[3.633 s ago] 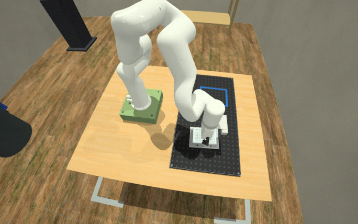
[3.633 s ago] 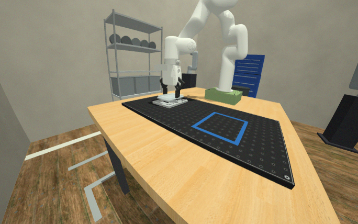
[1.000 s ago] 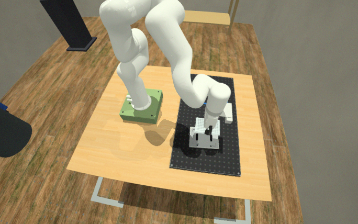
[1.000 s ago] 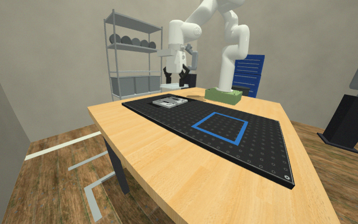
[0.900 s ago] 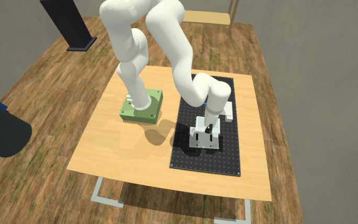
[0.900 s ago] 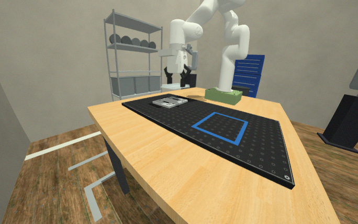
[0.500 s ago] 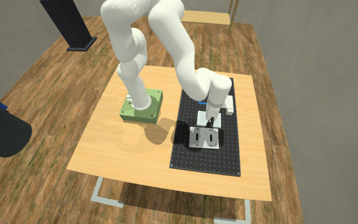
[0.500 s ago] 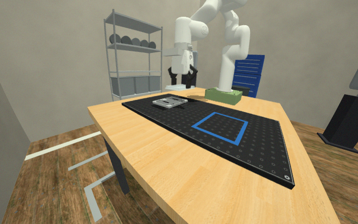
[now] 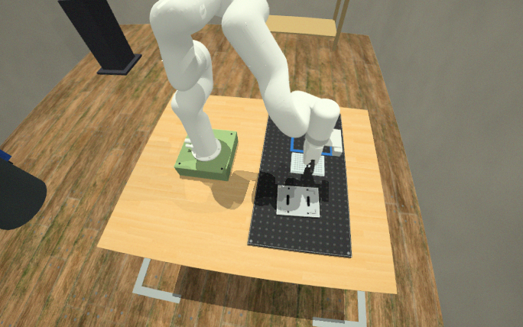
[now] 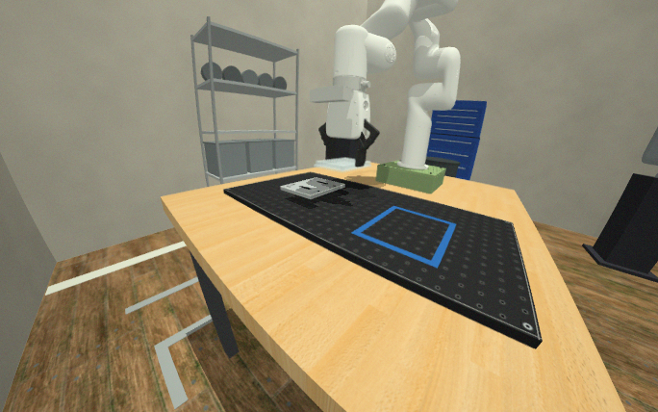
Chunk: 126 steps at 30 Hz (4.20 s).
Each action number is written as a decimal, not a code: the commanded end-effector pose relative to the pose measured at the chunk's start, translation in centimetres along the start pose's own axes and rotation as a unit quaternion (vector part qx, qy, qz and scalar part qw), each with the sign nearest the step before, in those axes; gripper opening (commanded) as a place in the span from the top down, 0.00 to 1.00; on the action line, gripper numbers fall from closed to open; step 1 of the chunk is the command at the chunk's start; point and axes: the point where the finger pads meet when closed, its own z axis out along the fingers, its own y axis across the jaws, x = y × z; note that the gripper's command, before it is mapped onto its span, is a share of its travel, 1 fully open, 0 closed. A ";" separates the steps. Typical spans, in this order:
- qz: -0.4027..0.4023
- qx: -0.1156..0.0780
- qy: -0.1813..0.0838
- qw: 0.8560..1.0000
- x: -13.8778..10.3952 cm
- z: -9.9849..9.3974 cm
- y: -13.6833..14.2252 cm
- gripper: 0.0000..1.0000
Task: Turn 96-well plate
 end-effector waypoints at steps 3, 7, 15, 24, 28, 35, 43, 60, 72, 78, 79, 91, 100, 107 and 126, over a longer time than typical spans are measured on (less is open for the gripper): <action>0.000 0.000 0.002 1.000 0.4 -0.1 -1.4 1.00; 0.000 0.000 0.002 1.000 0.6 0.0 -2.8 1.00; 0.000 0.001 0.002 1.000 1.0 0.1 -5.4 1.00; 0.000 0.001 0.002 1.000 1.4 0.2 -7.7 1.00; 0.000 0.000 0.002 1.000 1.6 0.2 -9.0 1.00; 0.000 0.000 0.002 1.000 1.9 0.3 -10.7 1.00; 0.000 0.001 0.002 1.000 2.3 0.4 -13.3 1.00; 0.000 0.001 0.002 1.000 3.1 0.5 -18.3 1.00; 0.000 0.001 0.002 1.000 3.4 0.6 -19.5 1.00; 0.000 0.001 0.002 1.000 3.4 0.6 -19.5 1.00; 0.000 0.001 0.002 1.000 3.4 0.6 -19.5 1.00; 0.000 0.001 0.002 1.000 3.4 0.6 -19.5 1.00; 0.000 0.001 0.002 1.000 3.4 0.6 -19.5 1.00; 0.000 0.001 0.002 1.000 3.4 1.3 -19.5 1.00; 0.000 0.001 0.002 1.000 3.4 4.1 -19.5 1.00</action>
